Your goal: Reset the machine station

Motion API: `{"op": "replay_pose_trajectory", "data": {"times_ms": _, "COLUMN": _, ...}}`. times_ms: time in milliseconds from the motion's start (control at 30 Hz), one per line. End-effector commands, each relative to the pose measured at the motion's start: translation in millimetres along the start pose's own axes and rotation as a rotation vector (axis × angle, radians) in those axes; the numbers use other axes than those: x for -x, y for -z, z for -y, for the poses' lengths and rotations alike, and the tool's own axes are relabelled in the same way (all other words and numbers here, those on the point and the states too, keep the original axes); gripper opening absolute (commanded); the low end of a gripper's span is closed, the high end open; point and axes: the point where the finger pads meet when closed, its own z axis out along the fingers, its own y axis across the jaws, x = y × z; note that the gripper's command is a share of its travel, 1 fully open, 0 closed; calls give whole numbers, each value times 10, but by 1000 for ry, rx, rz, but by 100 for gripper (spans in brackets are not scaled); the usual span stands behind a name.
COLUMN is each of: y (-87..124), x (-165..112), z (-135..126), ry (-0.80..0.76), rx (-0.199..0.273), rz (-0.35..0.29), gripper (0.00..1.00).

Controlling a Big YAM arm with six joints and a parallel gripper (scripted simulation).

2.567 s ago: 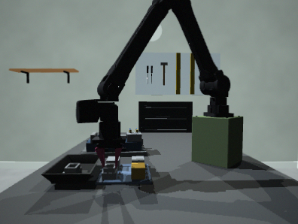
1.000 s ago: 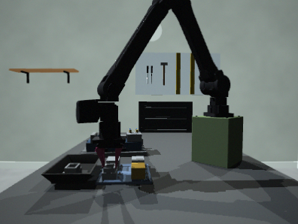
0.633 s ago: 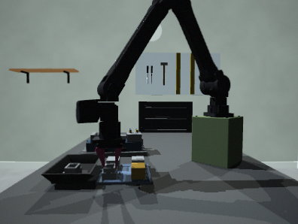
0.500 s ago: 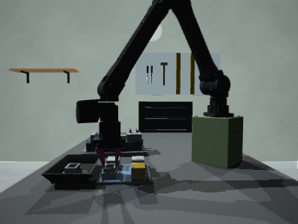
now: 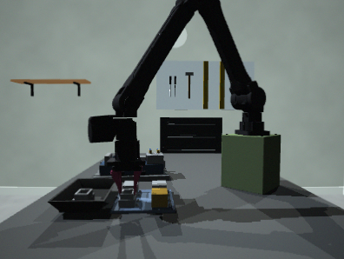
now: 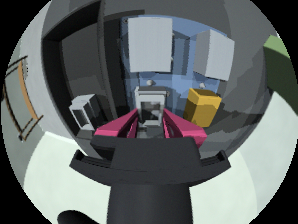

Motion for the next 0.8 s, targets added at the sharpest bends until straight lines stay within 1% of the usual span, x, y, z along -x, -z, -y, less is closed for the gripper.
{"op": "replay_pose_trajectory", "data": {"times_ms": 0, "y": 266, "x": -102, "z": -149, "ry": 1, "rx": 41, "rz": -17, "gripper": 0}}
{"op": "replay_pose_trajectory", "data": {"times_ms": 233, "y": 538, "x": -84, "z": -110, "ry": 1, "rx": 37, "rz": -16, "gripper": 0}}
{"op": "replay_pose_trajectory", "data": {"times_ms": 433, "y": 874, "x": -110, "z": -166, "ry": 1, "rx": 51, "rz": -22, "gripper": 0}}
{"op": "replay_pose_trajectory", "data": {"times_ms": 500, "y": 874, "x": -110, "z": -166, "ry": 1, "rx": 51, "rz": -22, "gripper": 0}}
{"op": "replay_pose_trajectory", "data": {"times_ms": 767, "y": 1256, "x": -124, "z": -197, "ry": 1, "rx": 61, "rz": -27, "gripper": 0}}
